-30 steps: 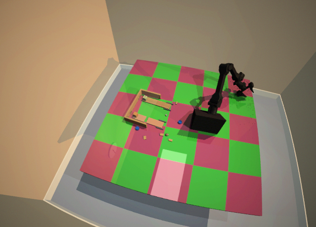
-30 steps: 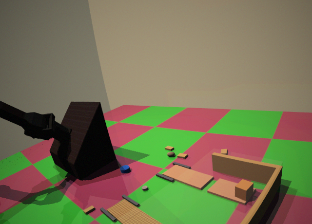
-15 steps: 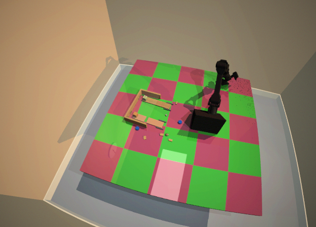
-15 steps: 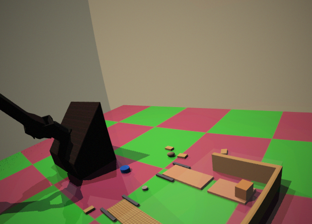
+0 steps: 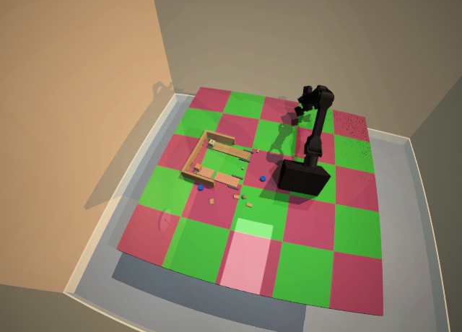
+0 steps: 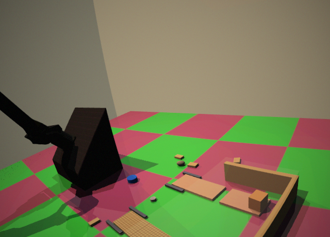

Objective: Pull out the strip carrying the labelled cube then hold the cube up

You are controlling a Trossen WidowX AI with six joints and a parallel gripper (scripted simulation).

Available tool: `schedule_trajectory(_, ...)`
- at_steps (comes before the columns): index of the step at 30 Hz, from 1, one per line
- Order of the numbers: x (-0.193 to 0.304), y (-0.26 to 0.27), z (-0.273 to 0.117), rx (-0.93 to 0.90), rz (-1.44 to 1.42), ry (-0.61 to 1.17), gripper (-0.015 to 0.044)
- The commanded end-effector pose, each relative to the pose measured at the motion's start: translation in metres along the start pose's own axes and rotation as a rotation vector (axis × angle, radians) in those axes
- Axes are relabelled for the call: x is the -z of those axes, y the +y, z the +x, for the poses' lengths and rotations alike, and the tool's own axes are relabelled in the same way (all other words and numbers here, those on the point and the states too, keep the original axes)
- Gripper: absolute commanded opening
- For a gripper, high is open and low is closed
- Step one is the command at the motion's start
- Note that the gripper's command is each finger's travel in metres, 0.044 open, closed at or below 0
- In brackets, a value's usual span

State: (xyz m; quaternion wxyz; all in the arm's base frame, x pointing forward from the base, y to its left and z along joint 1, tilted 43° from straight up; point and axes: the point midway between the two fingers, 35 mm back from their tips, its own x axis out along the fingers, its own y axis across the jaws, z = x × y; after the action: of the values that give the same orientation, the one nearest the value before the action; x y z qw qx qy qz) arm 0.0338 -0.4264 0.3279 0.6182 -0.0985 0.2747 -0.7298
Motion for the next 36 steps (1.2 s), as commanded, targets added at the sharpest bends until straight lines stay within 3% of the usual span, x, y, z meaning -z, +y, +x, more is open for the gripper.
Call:
schedule_trajectory(1, -0.018, 0.067, -0.028, -0.142, 0.012, -0.068, 0.0400)
schedule_trajectory(10, -0.019, 0.189, -0.101, -0.389, -0.069, -0.145, 0.0400)
schedule_trajectory(20, 0.012, 0.292, -0.217, -0.647, -0.211, -0.244, 0.0400)
schedule_trajectory(28, 0.062, 0.339, -0.323, -0.837, -0.354, -0.356, 0.0400)
schedule_trajectory(36, 0.132, 0.348, -0.427, -1.017, -0.512, -0.513, 0.0400)
